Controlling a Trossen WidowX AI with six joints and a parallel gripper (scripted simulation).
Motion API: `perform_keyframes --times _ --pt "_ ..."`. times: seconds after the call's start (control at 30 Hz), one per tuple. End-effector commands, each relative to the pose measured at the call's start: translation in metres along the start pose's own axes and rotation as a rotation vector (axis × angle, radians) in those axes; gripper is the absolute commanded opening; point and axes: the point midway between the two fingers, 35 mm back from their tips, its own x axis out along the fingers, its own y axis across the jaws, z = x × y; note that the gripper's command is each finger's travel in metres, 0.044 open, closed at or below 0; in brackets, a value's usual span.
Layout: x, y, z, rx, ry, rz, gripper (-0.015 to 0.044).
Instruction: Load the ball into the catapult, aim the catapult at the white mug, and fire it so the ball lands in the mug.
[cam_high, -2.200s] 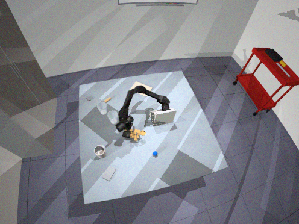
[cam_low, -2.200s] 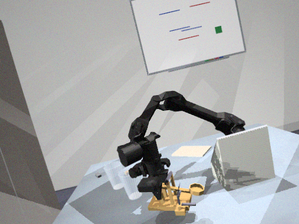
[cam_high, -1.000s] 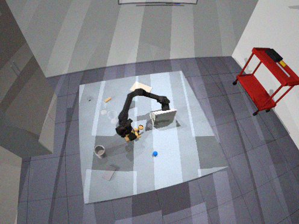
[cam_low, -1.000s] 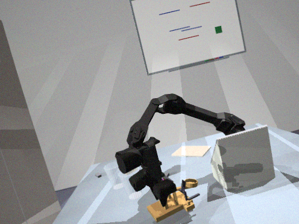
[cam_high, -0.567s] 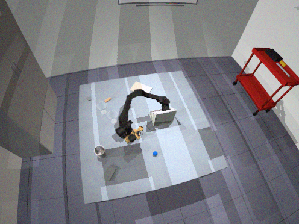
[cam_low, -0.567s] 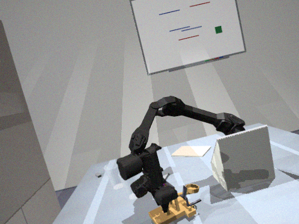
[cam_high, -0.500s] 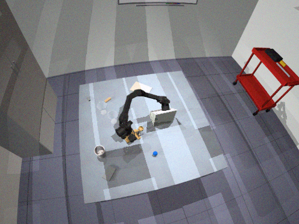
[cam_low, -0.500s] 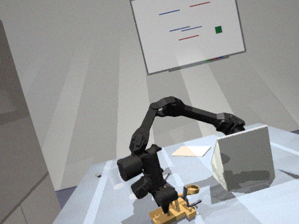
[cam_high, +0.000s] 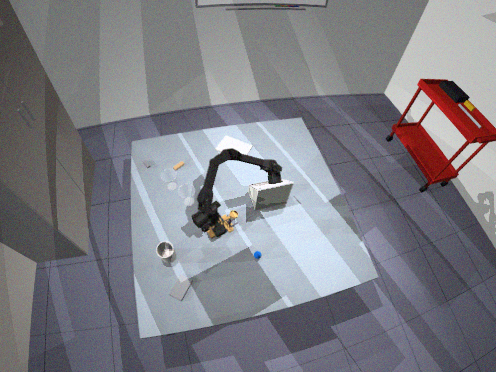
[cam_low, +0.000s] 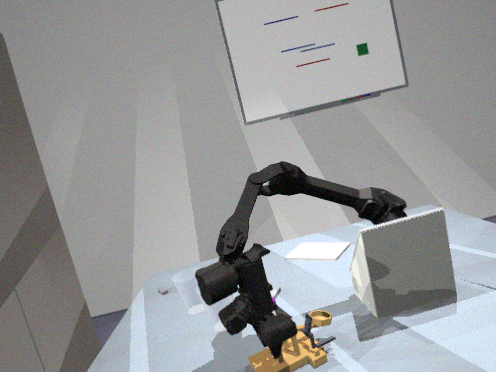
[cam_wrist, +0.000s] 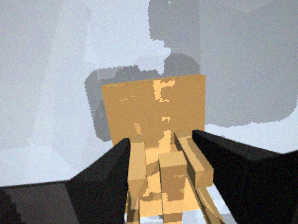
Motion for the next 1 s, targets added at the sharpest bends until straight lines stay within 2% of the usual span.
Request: perform_keyframes --times 0.0,0.3,0.4,0.5,0.57,0.63,0.67,0.87,0.97 --pt "-0.001 0.0 0.0 0.001 -0.001 0.0 0.0131" --pt "-0.001 0.0 0.0 0.001 -0.001 0.0 0.0368" --pt "-0.024 0.001 0.003 0.0 -0.002 0.003 0.044" --pt "-0.077 0.002 0.003 -0.002 -0.003 0.006 0.044" --pt "-0.099 0.002 0.0 -0.002 -0.002 0.006 0.044" --pt "-0.102 0.002 0.0 -0.002 -0.002 0.005 0.044" --pt "-0.082 0.003 0.002 -0.009 -0.005 -0.001 0.044" --pt "-0.096 0.003 -0.002 -0.008 -0.006 -0.003 0.044" --pt "-0.073 0.002 -0.001 -0.008 -0.006 -0.003 0.044"
